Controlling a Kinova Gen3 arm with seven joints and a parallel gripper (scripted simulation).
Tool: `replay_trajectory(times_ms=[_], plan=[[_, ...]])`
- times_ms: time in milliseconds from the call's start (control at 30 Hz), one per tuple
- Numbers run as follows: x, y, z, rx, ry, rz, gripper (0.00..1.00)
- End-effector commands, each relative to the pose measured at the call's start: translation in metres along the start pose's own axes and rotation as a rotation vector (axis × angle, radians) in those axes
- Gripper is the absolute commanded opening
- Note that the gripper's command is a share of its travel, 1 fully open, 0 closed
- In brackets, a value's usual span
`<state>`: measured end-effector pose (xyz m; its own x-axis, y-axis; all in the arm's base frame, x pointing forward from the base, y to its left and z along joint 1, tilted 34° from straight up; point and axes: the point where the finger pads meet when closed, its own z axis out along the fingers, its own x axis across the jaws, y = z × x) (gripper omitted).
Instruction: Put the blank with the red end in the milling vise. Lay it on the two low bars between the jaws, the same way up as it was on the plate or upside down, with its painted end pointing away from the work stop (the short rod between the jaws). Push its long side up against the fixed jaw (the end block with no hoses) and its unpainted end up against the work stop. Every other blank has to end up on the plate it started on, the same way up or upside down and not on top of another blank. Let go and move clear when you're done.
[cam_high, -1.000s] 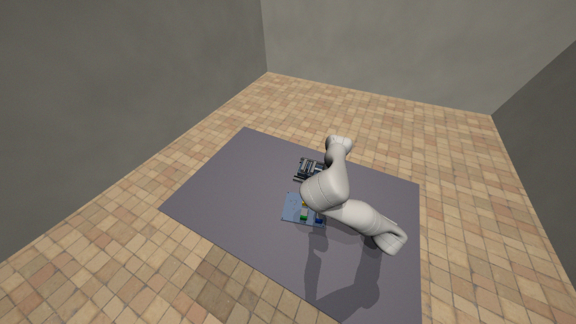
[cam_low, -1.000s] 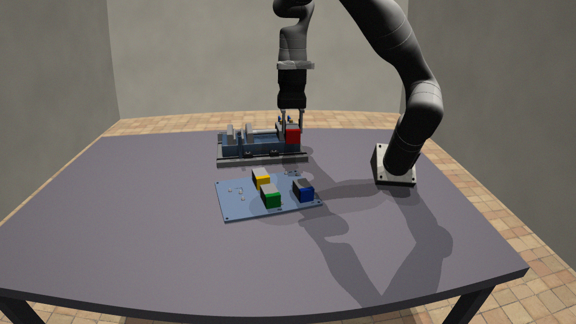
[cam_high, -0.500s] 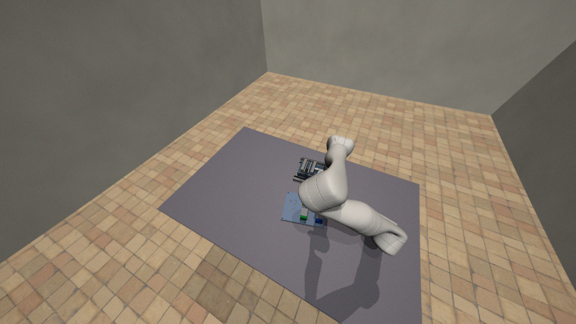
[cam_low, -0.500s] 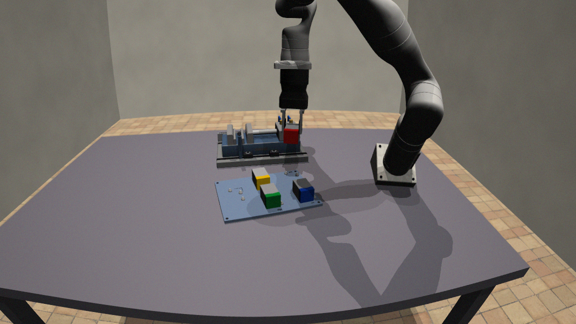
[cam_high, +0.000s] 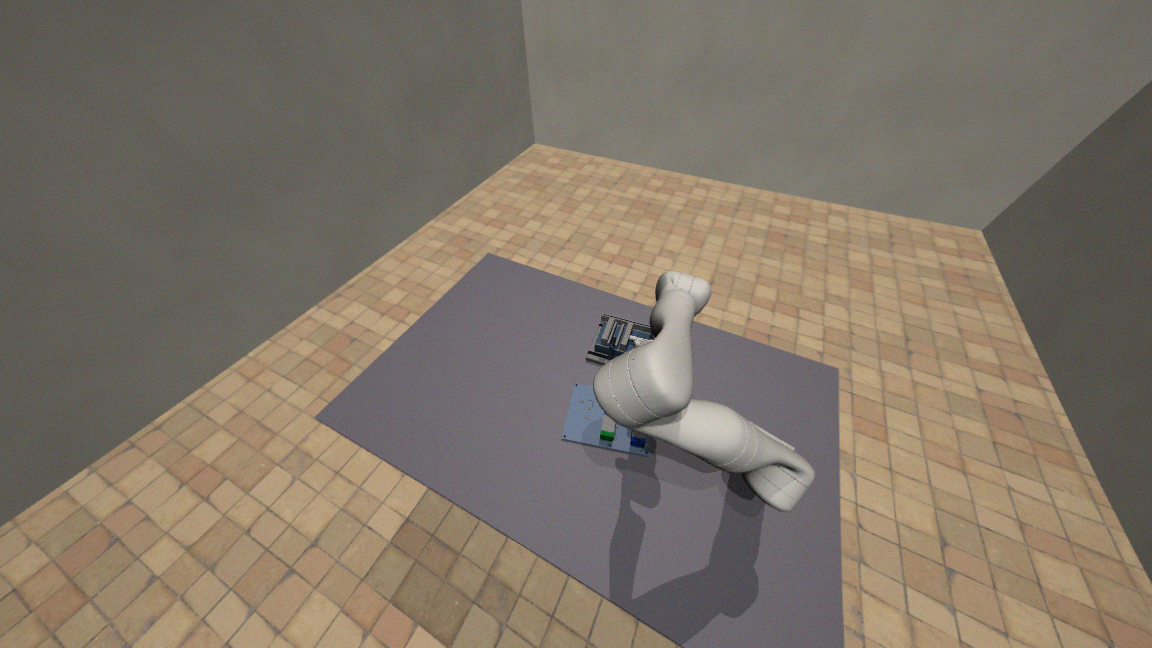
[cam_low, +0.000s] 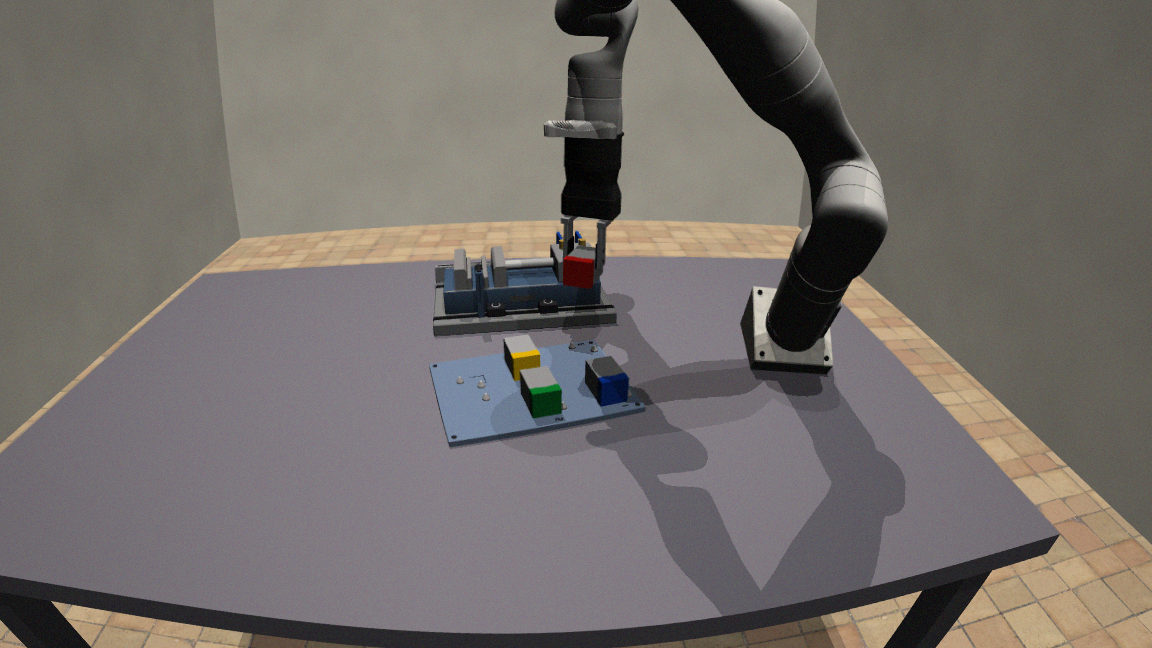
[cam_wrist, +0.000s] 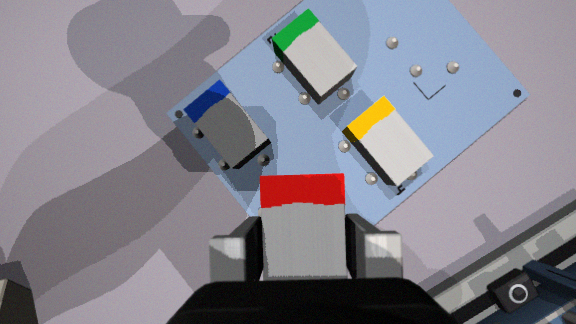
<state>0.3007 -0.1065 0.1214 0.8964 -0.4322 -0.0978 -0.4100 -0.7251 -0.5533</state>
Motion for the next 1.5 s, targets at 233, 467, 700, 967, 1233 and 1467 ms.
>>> replay_trajectory(times_ms=[233, 467, 700, 967, 1233, 1467], plan=[[-0.0001, -0.0003, -0.0001, -0.001, 0.0, 0.106, 0.0], [-0.0004, -0.0007, 0.0003, -0.001, -0.001, 0.213, 0.0], [-0.0001, -0.0002, -0.0002, -0.001, 0.0, 0.283, 0.0], [-0.0003, -0.0007, 0.0002, -0.001, -0.003, 0.378, 0.0], [-0.0002, -0.0003, -0.0002, -0.001, -0.002, 0.454, 0.0], [-0.0001, -0.0003, -0.0002, -0.001, -0.002, 0.561, 0.0]])
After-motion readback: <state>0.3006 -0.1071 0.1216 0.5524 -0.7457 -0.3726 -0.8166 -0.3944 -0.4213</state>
